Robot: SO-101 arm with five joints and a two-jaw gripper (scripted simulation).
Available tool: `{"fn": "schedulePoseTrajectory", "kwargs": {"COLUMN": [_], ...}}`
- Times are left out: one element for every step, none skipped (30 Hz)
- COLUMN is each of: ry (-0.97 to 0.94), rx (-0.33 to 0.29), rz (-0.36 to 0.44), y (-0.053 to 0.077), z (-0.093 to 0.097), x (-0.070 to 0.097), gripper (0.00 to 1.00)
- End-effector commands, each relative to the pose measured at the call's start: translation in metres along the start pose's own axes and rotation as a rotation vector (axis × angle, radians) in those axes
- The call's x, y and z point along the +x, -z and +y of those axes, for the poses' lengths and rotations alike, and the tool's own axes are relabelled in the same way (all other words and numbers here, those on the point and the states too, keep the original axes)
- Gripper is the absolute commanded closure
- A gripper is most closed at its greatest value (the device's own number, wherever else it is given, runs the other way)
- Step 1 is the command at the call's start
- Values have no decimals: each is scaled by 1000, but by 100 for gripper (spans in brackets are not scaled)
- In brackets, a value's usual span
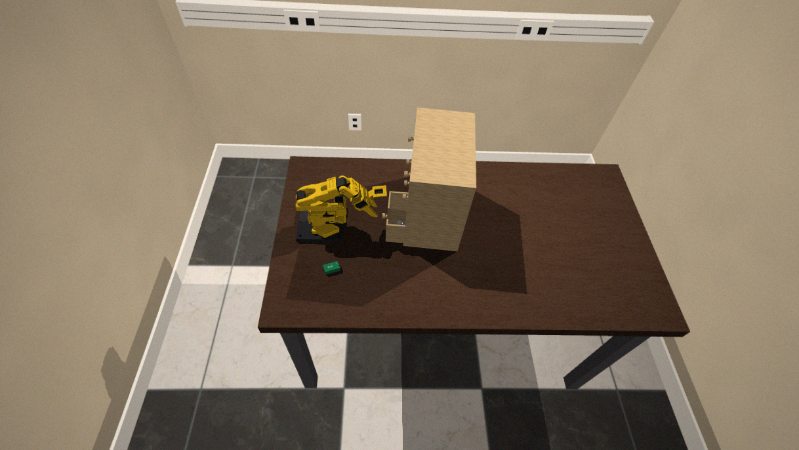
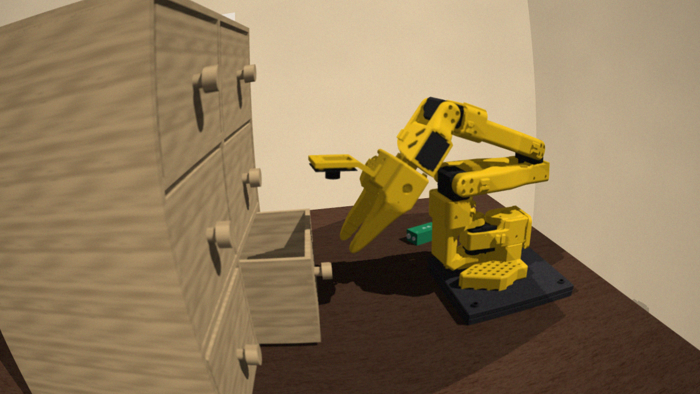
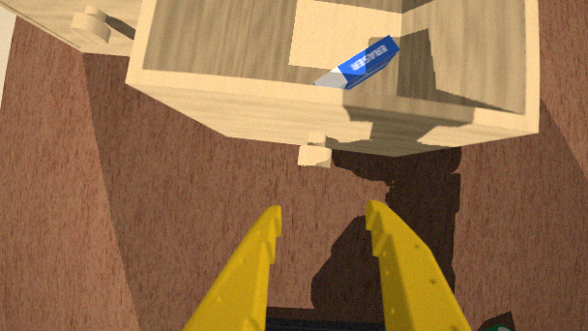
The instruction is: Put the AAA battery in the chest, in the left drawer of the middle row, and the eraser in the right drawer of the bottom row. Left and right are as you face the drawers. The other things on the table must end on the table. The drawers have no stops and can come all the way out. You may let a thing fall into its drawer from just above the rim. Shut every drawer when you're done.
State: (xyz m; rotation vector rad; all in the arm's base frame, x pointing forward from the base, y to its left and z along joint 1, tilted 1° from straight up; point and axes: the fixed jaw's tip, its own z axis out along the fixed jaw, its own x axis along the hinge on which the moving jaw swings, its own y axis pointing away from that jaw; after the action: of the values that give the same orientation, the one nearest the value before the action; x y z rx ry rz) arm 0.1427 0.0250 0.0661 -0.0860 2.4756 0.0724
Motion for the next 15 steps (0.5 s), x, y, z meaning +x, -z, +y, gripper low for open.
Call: {"fn": "schedulePoseTrajectory", "kwargs": {"ry": [-1,0,0,0,0,0,0,0,0,0,1,1,1,1,1], "rx": [-3,-3,-3,-4,-4,-4,-4,-4,-4,-4,-4,-4,-4,-4,-4], "rz": [2,2,2,2,2,2,2,2,2,2,2,2,2,2,2], "y": [-2,-2,-2,-1,-1,-1,-1,-1,-1,-1,-1,-1,-1,-1,-1], "z": [1,1,1,1,1,1,1,1,1,1,1,1,1,1,1], "x": [1,1,1,1,1,1,1,1,1,1,1,1,0,0,0], "gripper": [79,79,79,79,79,79,79,79,79,79,79,79,79,79,79]}}
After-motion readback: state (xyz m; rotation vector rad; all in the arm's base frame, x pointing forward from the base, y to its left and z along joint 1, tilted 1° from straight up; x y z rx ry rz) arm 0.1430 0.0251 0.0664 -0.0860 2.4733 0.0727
